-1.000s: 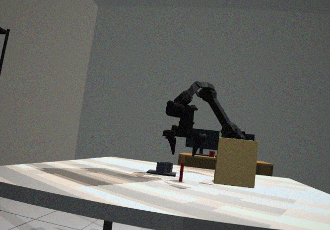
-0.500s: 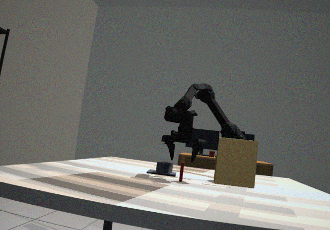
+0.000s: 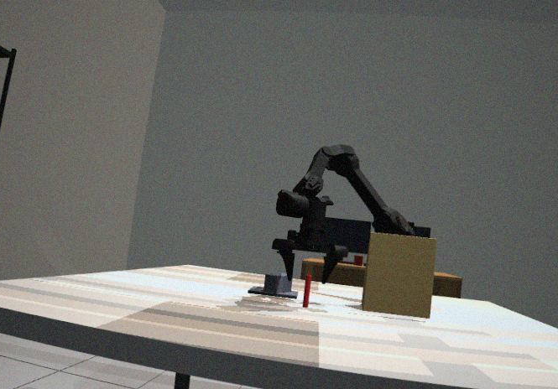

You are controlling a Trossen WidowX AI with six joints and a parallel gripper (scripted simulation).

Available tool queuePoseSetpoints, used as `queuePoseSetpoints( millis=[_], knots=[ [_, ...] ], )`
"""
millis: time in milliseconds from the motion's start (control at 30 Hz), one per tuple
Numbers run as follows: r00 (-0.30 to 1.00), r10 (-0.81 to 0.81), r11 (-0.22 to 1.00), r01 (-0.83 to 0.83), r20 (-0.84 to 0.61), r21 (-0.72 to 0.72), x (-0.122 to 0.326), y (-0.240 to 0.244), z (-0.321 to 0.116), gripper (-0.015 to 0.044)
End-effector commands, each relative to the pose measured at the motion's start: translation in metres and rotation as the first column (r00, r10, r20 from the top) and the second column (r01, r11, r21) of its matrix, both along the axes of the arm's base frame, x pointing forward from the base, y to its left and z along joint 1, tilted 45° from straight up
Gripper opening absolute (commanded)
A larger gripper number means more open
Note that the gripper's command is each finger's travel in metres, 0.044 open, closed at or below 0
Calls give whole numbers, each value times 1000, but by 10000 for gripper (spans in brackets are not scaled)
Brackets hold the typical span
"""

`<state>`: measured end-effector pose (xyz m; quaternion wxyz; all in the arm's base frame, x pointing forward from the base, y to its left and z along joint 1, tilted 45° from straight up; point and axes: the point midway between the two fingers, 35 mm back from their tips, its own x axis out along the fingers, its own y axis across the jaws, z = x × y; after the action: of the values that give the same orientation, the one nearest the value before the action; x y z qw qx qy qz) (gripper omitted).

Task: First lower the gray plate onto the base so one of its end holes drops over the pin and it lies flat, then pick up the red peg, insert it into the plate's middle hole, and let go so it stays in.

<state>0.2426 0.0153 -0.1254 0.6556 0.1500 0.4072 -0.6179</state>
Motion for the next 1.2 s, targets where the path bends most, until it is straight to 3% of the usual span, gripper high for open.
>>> queuePoseSetpoints(
  millis=[0,333,833,1167],
  knots=[
    [1000,1,1000,-1,-7,-8,-3,-6,-4,440],
    [1000,1,1000,-1,-7,-9,-5,-16,-13,440],
    [1000,1,1000,-1,-7,-9,-5,-16,-13,46],
    [1000,1,1000,-1,-7,-9,-5,-15,-12,0]
  ],
)
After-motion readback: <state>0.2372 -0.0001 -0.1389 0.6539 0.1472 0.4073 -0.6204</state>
